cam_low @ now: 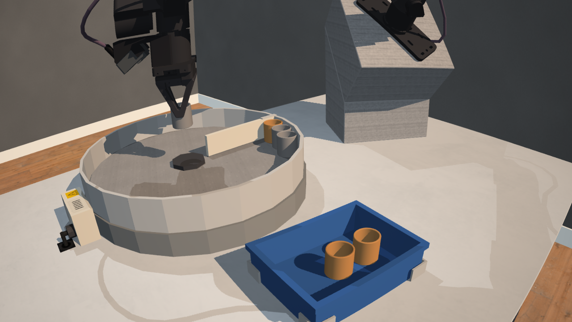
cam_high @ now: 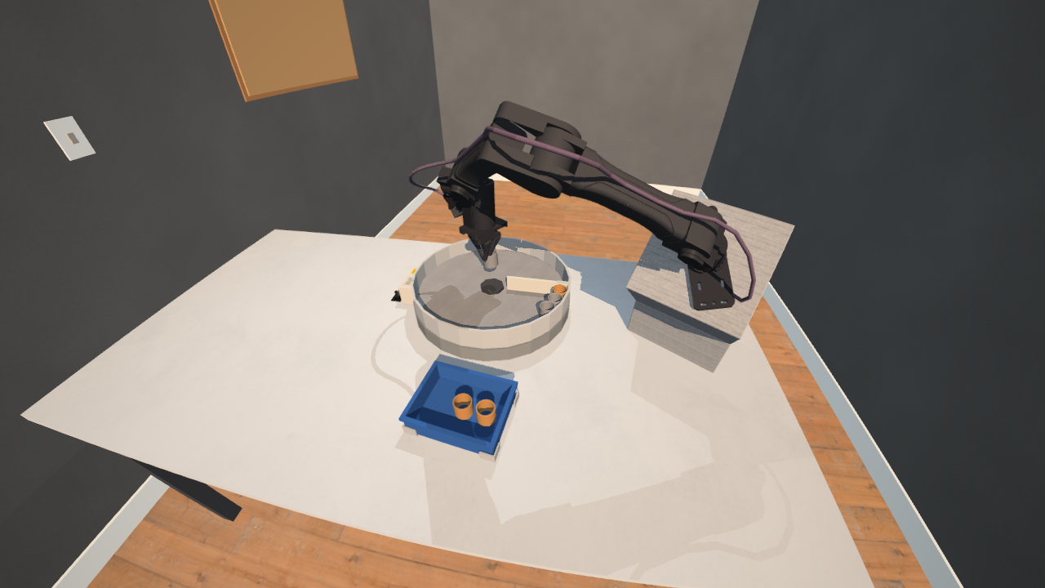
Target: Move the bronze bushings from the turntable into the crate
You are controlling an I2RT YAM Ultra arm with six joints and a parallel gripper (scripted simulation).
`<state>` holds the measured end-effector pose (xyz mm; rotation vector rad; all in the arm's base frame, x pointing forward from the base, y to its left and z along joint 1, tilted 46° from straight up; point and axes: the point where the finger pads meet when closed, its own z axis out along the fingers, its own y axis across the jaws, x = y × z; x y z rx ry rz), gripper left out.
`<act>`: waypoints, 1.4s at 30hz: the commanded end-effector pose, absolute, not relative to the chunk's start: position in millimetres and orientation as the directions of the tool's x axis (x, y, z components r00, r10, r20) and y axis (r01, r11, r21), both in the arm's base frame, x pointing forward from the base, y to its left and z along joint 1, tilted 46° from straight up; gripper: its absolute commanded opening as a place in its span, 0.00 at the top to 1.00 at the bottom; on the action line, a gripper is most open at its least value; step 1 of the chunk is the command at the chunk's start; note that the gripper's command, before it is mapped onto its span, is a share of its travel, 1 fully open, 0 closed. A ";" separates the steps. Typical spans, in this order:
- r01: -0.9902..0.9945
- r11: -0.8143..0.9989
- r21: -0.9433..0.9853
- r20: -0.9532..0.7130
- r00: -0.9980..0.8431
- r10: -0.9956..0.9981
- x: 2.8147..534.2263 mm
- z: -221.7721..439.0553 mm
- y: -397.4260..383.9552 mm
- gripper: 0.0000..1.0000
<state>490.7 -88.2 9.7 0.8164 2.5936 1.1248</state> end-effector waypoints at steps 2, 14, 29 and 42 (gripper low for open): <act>0.401 0.566 0.721 0.001 -0.816 0.577 495.5 29.5 -98.8 1.00; 0.416 0.558 0.718 0.019 -0.813 0.582 487.3 19.6 -97.6 1.00; 0.416 0.558 0.718 0.019 -0.813 0.582 487.3 19.6 -97.6 1.00; 0.416 0.558 0.718 0.019 -0.813 0.582 487.3 19.6 -97.7 1.00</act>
